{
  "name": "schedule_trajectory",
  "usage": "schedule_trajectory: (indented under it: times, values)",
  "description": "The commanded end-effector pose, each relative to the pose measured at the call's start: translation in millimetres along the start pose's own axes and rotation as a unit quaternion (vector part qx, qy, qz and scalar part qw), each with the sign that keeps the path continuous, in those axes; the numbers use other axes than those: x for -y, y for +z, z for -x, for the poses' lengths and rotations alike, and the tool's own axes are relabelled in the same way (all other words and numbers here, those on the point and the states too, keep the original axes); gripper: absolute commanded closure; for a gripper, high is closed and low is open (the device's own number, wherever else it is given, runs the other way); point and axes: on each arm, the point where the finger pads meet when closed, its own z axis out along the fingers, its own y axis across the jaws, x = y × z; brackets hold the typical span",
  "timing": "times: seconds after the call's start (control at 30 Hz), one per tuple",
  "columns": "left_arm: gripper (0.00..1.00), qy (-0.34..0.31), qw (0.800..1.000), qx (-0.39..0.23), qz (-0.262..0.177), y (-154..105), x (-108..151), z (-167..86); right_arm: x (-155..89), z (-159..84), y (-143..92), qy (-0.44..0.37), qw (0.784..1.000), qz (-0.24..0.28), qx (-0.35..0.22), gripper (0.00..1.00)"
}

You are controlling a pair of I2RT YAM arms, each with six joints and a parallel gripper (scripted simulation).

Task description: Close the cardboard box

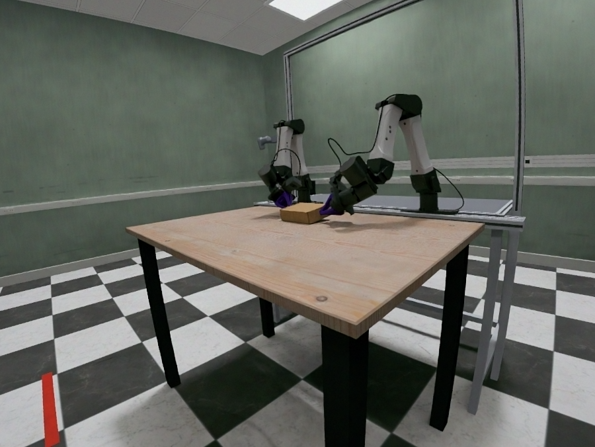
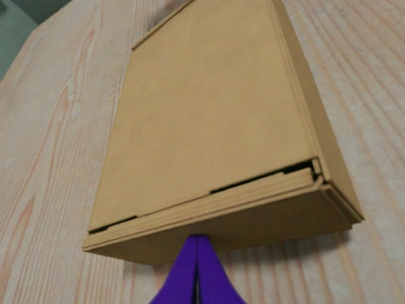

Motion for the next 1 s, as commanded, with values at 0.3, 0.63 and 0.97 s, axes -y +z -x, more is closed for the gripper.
schedule_trajectory:
  times: [0.3,0.63,0.97]
  values:
    - [0.99,0.001,1.0,0.013,-0.01,7.2,11.0,3.9,-6.3,10.0,4.9,-0.008,1.0,0.007,0.021,0.99]
    - [0.99,0.001,1.0,0.013,-0.011,7.5,12.5,3.4,-8.7,9.2,5.0,-0.007,1.0,0.008,0.02,0.99]
    - [0.99,0.001,1.0,0.013,-0.01,7.8,13.3,2.8,-9.6,9.2,4.9,-0.008,1.0,0.007,0.021,0.99]
